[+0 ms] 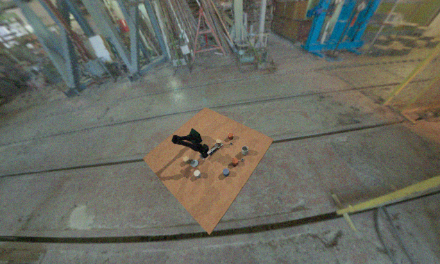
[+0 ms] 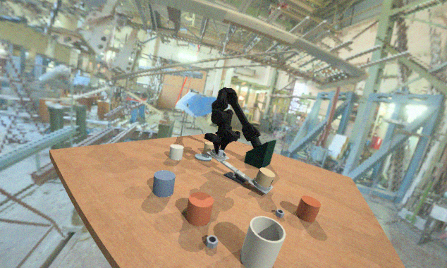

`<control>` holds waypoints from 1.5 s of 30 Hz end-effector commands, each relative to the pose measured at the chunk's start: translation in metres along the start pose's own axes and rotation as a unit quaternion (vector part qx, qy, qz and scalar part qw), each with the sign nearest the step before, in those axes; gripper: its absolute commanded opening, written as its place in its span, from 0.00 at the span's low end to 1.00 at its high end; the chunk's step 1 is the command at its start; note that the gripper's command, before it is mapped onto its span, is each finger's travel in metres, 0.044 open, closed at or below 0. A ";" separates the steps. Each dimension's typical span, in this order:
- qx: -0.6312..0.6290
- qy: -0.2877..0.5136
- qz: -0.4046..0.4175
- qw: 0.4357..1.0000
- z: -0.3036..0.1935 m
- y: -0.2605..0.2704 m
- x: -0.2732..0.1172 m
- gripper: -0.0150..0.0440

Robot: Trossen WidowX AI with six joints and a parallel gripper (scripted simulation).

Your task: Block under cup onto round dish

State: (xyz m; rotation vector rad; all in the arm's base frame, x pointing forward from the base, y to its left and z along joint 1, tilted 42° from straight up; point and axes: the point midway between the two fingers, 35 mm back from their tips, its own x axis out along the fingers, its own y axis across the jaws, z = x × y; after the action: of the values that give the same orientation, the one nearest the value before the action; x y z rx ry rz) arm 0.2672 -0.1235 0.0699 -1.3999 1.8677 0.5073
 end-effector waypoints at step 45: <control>0.000 -0.018 0.000 1.000 -0.074 0.001 -0.036 0.25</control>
State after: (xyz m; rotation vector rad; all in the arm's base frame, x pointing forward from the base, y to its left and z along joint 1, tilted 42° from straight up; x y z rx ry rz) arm 0.2539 -0.1396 0.1442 -1.3813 1.8370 0.5275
